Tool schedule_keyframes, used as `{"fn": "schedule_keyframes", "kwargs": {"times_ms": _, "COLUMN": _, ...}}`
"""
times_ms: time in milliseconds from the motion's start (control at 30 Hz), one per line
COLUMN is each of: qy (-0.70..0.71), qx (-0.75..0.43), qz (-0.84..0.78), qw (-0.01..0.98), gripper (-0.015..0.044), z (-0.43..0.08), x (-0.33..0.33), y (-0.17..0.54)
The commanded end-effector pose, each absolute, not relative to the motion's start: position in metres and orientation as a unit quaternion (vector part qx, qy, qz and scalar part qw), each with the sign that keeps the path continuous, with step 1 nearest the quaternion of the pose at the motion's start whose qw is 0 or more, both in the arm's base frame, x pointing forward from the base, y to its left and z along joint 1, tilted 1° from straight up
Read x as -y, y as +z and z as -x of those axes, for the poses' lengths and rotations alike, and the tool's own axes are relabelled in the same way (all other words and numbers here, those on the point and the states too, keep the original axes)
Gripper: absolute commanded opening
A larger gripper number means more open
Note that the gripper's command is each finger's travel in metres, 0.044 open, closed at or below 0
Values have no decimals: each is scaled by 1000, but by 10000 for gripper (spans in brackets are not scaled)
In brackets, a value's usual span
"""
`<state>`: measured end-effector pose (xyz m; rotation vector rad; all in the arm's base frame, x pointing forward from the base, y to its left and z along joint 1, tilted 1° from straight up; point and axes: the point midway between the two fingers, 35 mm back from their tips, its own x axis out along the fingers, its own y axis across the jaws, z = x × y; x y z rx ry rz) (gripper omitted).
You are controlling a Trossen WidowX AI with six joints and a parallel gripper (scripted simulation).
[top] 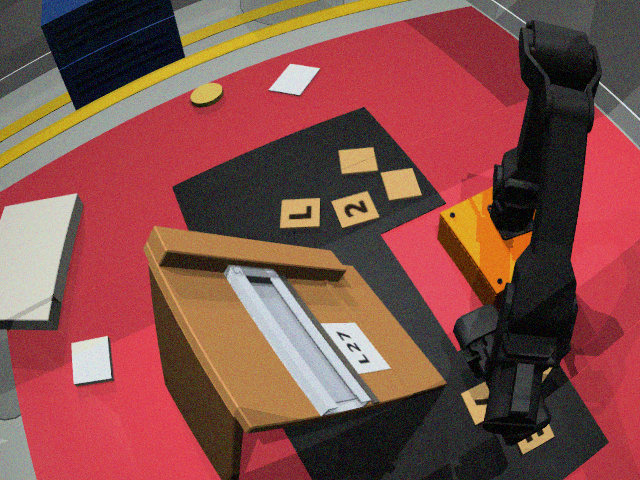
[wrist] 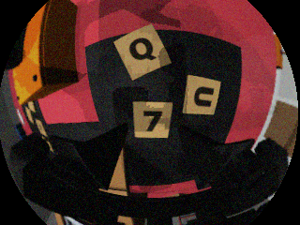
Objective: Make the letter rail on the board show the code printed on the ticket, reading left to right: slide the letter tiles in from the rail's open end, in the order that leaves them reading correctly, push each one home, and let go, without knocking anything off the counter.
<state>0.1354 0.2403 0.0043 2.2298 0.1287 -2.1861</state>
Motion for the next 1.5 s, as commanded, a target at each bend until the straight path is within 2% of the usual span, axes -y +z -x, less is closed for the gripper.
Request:
{"fn": "schedule_keyframes", "kwargs": {"times_ms": 0, "qy": -698, "qx": -42, "qz": -714, "qw": 11, "gripper": 340, "z": -136, "x": -240, "y": 1}}
{"fn": "schedule_keyframes", "kwargs": {"times_ms": 667, "qy": -698, "qx": -42, "qz": -714, "qw": 11, "gripper": 340, "z": -136, "x": -240, "y": -15}}
{"fn": "schedule_keyframes", "kwargs": {"times_ms": 1167, "qy": -698, "qx": -42, "qz": -714, "qw": 11, "gripper": 240, "z": -136, "x": -241, "y": -15}}
{"fn": "schedule_keyframes", "kwargs": {"times_ms": 1467, "qy": -698, "qx": -42, "qz": -714, "qw": 11, "gripper": 4, "z": -135, "x": -240, "y": -7}}
